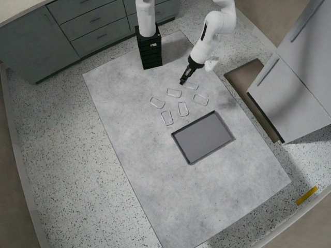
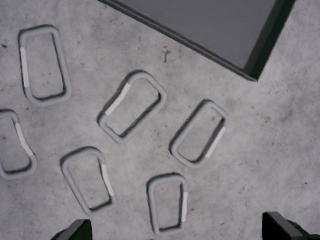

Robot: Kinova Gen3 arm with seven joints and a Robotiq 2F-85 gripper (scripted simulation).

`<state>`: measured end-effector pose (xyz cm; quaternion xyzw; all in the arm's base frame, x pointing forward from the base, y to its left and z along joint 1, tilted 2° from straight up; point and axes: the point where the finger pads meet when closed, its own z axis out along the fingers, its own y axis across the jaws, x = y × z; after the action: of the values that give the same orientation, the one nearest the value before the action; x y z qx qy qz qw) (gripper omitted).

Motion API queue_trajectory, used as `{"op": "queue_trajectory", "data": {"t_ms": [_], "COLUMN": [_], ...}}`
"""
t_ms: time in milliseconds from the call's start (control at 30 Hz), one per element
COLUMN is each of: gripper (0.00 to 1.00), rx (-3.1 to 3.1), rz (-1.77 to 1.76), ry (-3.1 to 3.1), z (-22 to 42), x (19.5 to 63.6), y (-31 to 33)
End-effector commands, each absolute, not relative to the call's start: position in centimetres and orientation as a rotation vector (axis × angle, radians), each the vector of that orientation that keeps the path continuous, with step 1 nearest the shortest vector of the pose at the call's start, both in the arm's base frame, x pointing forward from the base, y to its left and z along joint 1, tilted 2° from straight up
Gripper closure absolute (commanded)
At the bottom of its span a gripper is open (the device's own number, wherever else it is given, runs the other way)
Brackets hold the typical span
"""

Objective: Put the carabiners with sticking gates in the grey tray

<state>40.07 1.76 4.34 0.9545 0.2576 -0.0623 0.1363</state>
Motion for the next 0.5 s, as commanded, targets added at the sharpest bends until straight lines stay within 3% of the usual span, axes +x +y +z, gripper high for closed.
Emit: {"op": "queue_trajectory", "data": {"t_ms": [0, 467], "gripper": [0.0, 0.0], "rx": [2.793, 3.038], "rz": [-0.158, 0.031], "ry": [0.731, 0.942], "z": [4.75, 4.56], "x": [40.28, 40.17], "y": [1.31, 1.58]}}
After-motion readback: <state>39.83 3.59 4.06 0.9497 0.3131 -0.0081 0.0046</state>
